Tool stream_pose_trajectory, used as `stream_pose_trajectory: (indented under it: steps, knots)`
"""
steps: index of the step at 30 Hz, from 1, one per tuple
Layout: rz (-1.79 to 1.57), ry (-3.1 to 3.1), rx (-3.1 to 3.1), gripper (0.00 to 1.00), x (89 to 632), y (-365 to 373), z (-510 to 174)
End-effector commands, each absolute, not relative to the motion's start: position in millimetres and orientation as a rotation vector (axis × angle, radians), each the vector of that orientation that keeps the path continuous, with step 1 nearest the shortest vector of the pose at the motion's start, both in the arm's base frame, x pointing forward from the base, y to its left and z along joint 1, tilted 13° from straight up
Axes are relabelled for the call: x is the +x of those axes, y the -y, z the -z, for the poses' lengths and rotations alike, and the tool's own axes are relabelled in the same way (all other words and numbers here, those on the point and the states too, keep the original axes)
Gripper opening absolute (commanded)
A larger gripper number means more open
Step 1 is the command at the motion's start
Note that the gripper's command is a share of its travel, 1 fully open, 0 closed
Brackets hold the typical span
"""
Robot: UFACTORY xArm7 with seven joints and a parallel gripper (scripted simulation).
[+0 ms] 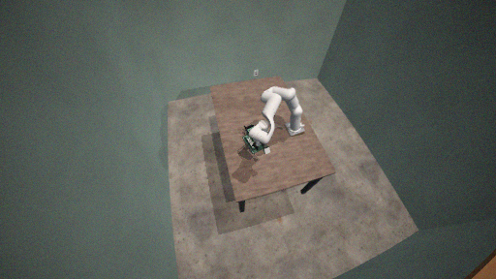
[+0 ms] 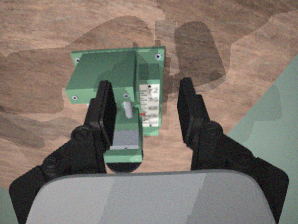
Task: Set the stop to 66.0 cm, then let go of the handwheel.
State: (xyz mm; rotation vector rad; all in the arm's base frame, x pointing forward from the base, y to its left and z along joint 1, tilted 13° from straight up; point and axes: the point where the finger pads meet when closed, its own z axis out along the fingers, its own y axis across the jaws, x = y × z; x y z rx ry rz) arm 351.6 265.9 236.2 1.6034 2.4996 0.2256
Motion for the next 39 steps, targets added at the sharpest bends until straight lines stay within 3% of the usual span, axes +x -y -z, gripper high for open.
stream_pose_trajectory:
  steps: [1, 19, 39]
  knots:
    - [-0.23, -2.498, 1.602, 0.57, 351.8, -266.5, -237.7]
    - [-0.23, -2.498, 1.602, 0.57, 356.6, -252.0, -238.2]
    - [-0.23, -2.498, 1.602, 0.57, 412.1, -85.0, -243.7]
